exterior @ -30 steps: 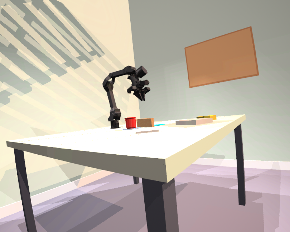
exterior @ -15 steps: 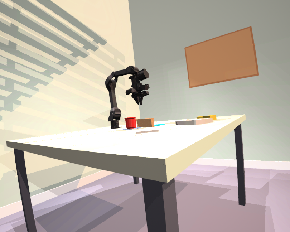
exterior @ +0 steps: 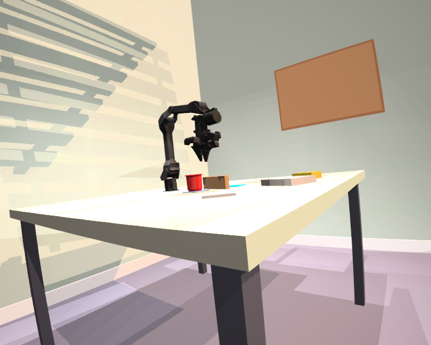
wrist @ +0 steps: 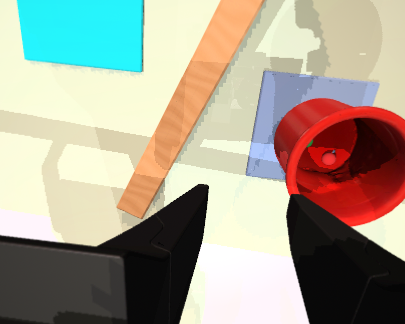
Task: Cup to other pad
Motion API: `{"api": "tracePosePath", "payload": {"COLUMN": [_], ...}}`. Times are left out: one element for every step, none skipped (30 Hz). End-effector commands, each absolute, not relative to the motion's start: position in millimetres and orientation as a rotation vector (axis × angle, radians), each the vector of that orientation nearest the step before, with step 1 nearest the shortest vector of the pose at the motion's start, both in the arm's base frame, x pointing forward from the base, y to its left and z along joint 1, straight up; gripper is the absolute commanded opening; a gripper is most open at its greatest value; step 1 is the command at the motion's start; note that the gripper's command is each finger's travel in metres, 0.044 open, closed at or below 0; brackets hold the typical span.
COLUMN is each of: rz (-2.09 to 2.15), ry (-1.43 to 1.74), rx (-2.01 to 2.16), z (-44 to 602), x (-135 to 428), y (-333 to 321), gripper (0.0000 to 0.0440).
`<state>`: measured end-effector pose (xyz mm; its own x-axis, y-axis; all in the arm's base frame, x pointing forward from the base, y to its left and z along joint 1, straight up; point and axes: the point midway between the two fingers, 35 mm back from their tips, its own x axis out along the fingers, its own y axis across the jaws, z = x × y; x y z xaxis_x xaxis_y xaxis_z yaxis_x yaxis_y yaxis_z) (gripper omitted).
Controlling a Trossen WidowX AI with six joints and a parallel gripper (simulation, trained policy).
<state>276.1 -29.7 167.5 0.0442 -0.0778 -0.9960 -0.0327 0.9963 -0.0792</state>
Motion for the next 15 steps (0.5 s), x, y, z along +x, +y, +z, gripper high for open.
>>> {"api": "tracePosePath", "payload": {"rz": [-0.028,-0.026,-0.024,-0.021,-0.019,-0.016,-0.013,-0.01,-0.006,-0.002,0.002,0.006,0.01,0.014,0.019], "ry": [1.556,1.561,1.566,1.571,1.575,1.58,1.585,1.59,1.594,1.599,1.604,1.608,1.612,1.616,1.621], "rx": [-0.108,-0.111,-0.113,-0.116,-0.119,-0.122,-0.125,-0.128,-0.131,-0.134,-0.137,-0.14,-0.143,-0.146,-0.15], "z": [156,154,152,149,147,144,141,139,136,134,131,128,125,123,120], "x": [274,274,274,273,273,272,272,272,271,271,270,270,269,269,268], "y": [-37,-39,-40,-42,-43,-45,-46,-48,-49,-50,-52,-53,-54,-55,-56], "gripper": [0.0163,0.0166,0.0168,0.0169,0.0171,0.0172,0.0173,0.0174,0.0174,0.0175,0.0175,0.0176,0.0176,0.0177,0.0177]}}
